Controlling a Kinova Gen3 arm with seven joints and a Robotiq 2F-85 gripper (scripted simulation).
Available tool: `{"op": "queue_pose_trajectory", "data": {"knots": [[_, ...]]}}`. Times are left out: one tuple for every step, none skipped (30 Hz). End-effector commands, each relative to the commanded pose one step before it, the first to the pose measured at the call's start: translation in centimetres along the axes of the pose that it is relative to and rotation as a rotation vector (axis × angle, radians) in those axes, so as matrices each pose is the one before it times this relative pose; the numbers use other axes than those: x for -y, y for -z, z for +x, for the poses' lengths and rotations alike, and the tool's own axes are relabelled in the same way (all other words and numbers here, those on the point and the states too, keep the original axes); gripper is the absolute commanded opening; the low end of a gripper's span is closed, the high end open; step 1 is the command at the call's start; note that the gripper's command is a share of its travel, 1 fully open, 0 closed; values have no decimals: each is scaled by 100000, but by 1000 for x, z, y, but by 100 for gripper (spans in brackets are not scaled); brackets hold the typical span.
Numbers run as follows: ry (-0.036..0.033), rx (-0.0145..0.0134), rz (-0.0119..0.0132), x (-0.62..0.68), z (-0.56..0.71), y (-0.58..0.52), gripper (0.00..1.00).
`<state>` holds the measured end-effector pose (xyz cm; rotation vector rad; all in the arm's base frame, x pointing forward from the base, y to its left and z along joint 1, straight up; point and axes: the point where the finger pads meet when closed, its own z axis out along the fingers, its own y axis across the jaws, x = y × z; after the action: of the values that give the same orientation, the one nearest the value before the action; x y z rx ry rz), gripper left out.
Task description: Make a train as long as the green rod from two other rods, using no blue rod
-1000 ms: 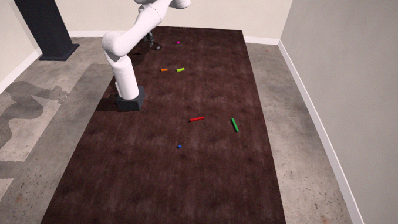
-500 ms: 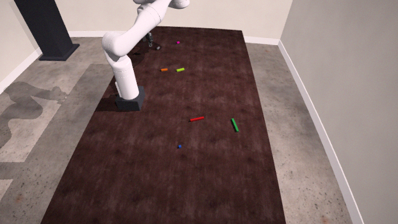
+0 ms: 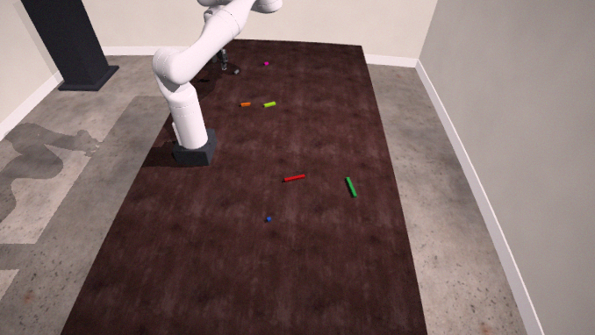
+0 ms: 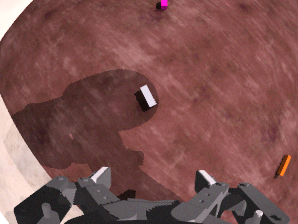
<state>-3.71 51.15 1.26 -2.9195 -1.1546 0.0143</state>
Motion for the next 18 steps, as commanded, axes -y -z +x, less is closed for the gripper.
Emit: {"op": "queue_pose_trajectory", "data": {"knots": [[212, -104, 107, 98, -49, 73, 100], [0, 0, 0, 0, 0, 0, 100], [476, -28, -10, 64, -69, -22, 100], [439, -26, -9, 60, -64, -20, 100], [0, 0, 0, 0, 0, 0, 100], [0, 0, 0, 0, 0, 0, 100], [404, -24, -8, 55, -58, -18, 100], [370, -22, -8, 51, -53, -17, 100], [0, 0, 0, 0, 0, 0, 100], [0, 0, 0, 0, 0, 0, 100], [337, -20, -7, 46, -48, -15, 100], [306, -18, -6, 42, -44, -14, 100], [0, 0, 0, 0, 0, 0, 100], [0, 0, 0, 0, 0, 0, 100], [276, -16, -6, 38, -39, -12, 100], [247, -15, -5, 34, -35, -11, 100], [0, 0, 0, 0, 0, 0, 100], [0, 0, 0, 0, 0, 0, 100]]}}
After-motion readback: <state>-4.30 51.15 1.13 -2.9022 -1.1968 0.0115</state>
